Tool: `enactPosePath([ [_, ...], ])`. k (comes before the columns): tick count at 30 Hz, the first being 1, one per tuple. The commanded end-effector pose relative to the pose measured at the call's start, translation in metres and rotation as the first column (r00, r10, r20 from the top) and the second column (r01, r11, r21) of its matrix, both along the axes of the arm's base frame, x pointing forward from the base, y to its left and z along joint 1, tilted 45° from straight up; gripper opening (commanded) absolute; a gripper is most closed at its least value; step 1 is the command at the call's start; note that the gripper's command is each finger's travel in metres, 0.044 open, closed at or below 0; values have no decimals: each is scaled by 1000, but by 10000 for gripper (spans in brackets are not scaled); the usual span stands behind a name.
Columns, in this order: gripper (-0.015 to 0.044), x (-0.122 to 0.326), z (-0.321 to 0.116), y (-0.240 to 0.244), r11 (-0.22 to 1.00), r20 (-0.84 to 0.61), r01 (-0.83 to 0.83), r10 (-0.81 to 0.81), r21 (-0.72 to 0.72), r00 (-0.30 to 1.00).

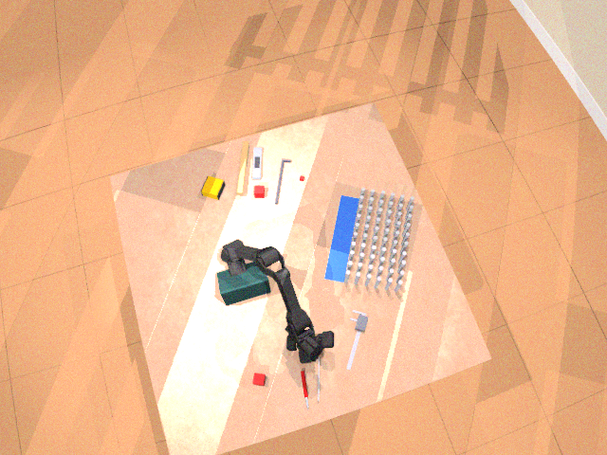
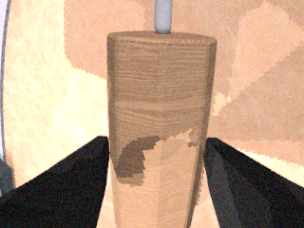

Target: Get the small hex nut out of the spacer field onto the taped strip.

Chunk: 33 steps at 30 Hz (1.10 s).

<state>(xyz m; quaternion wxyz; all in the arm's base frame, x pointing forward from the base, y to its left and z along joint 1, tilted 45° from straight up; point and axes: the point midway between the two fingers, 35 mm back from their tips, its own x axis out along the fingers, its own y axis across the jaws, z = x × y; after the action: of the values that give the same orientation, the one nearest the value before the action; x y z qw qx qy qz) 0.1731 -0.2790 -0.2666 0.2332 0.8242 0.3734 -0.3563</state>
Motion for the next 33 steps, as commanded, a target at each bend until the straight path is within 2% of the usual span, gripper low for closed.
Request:
enactPosePath([
  [1, 0, -1, -4, 8, 1000, -1, -1, 1, 2, 1000],
  [33, 0, -1, -4, 8, 996, 54, 44, -41, -74, 998],
])
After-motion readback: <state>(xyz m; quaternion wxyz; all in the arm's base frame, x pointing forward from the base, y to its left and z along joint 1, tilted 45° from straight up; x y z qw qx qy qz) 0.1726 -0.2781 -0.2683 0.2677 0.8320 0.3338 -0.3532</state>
